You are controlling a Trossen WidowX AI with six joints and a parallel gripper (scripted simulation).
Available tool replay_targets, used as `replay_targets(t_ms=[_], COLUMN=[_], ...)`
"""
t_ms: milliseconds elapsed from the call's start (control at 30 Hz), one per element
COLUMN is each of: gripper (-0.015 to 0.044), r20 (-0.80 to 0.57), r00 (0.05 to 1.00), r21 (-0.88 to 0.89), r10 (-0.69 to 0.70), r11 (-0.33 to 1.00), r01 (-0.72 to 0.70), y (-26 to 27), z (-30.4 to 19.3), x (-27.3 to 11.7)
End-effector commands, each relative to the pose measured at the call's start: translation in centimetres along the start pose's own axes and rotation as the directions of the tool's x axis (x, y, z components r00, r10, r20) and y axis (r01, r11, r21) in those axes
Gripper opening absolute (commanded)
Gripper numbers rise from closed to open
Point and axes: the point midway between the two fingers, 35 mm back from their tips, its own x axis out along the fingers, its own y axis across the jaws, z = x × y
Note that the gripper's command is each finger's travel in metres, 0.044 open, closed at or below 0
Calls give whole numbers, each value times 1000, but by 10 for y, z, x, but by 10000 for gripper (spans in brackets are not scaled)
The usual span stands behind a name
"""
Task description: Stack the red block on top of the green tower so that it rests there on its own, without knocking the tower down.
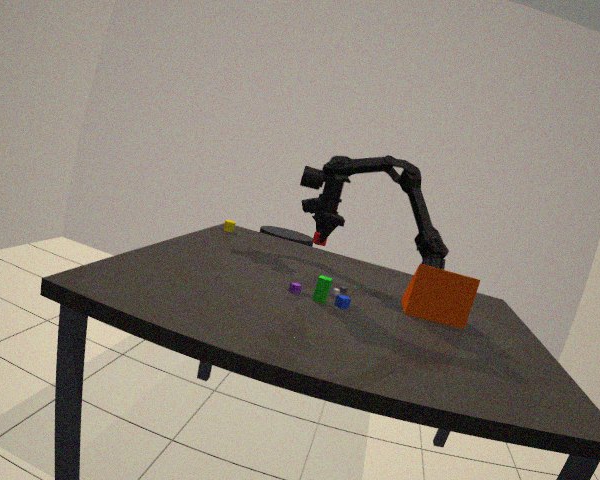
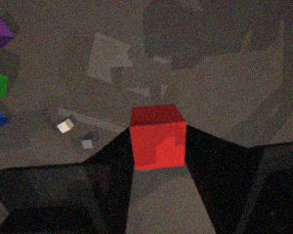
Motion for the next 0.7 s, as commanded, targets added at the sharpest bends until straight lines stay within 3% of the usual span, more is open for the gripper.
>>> replay_targets(t_ms=[0, 667], gripper=[0, 0], r20=[1, 22], r00=[1000, 999], r21=[5, -16], r10=[1, 43], r11=[1000, 999], r01=[-1, -43], y=[1, 146], z=[0, 44], x=[-4, -7])
